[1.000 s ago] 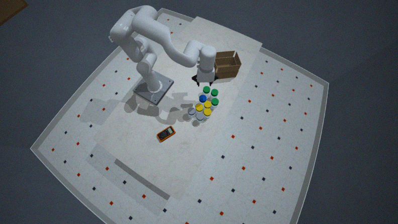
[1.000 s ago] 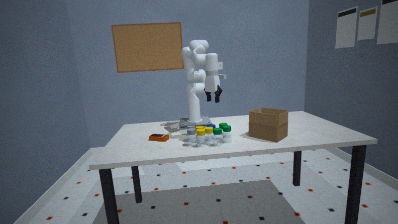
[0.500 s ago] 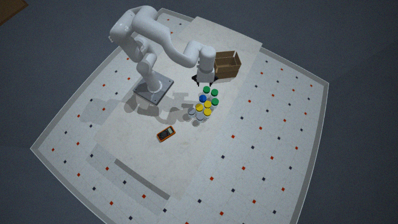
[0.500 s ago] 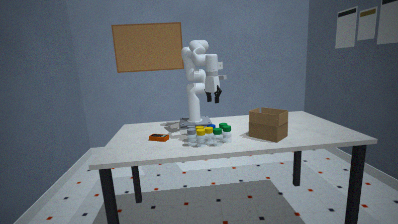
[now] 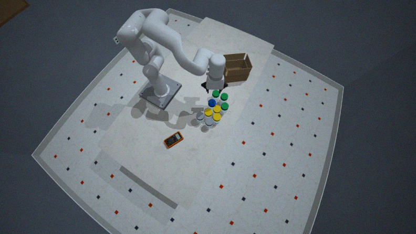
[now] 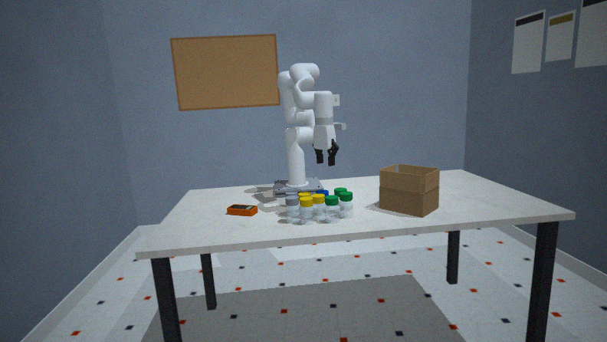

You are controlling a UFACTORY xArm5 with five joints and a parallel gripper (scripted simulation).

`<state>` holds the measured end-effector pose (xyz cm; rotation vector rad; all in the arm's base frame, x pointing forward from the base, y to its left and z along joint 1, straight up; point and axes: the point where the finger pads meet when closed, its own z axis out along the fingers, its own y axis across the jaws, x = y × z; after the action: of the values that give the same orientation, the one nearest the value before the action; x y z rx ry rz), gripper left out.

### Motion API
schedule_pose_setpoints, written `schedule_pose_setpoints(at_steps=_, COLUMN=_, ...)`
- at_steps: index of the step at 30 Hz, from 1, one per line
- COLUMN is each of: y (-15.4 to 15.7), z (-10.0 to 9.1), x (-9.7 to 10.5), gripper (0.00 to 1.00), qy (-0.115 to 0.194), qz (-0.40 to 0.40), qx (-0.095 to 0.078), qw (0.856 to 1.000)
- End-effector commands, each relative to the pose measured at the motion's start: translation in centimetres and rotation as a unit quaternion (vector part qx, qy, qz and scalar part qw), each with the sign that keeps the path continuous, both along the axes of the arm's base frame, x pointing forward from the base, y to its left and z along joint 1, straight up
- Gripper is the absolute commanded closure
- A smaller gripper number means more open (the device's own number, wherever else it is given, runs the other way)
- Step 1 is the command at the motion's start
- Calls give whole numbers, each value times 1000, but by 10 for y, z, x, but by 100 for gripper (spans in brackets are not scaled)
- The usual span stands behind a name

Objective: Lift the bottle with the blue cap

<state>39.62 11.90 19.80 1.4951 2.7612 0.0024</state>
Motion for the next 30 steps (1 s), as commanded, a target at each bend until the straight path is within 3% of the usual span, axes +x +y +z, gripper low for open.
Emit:
schedule_pose_setpoints(at_steps=1, y=0, z=-11, x=1, gripper=21, qy=-1, qz=0, qx=-1, qw=1000)
schedule_pose_setpoints(at_steps=12, y=0, z=-54, x=0, gripper=21, qy=0, qz=-1, qx=-1, qw=1000)
schedule_pose_setpoints(at_steps=22, y=-1, z=-76, x=-2, gripper=21, qy=0, qz=-2, qx=-1, qw=1000)
schedule_pose_setpoints(at_steps=30, y=-1, z=-83, x=-4, gripper=21, qy=0, qz=-2, qx=-1, qw=1000)
